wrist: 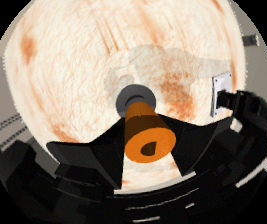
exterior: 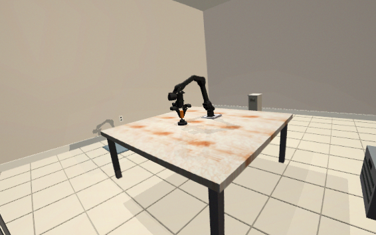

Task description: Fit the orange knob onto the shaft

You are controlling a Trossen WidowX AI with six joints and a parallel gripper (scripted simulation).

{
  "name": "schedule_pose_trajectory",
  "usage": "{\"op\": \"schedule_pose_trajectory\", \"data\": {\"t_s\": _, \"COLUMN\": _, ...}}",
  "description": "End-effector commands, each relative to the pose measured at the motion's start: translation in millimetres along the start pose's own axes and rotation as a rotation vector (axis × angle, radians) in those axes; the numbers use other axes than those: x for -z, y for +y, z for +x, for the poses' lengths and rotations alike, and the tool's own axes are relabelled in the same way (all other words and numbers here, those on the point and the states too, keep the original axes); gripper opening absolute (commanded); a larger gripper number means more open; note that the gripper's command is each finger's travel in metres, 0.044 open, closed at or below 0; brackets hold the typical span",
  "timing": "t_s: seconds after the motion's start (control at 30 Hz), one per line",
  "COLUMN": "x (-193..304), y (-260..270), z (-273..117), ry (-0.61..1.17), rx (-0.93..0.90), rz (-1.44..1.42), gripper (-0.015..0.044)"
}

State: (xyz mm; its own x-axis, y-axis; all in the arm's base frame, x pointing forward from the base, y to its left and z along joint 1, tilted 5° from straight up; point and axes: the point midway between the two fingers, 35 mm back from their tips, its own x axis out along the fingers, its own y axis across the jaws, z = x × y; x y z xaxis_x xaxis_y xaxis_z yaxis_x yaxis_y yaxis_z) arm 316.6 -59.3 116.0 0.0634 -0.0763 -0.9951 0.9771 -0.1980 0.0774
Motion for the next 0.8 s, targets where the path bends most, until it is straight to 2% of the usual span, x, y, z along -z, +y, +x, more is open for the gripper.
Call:
{"op": "schedule_pose_trajectory", "data": {"t_s": 0.0, "x": 0.1, "y": -1.0, "z": 1.7, "ry": 0.0, "rx": 0.0, "rz": 0.022, "gripper": 0.0}}
{"op": "schedule_pose_trajectory", "data": {"t_s": 0.77, "x": -0.2, "y": -0.2, "z": 1.1, "ry": 0.0, "rx": 0.0, "rz": 0.022, "gripper": 0.0}}
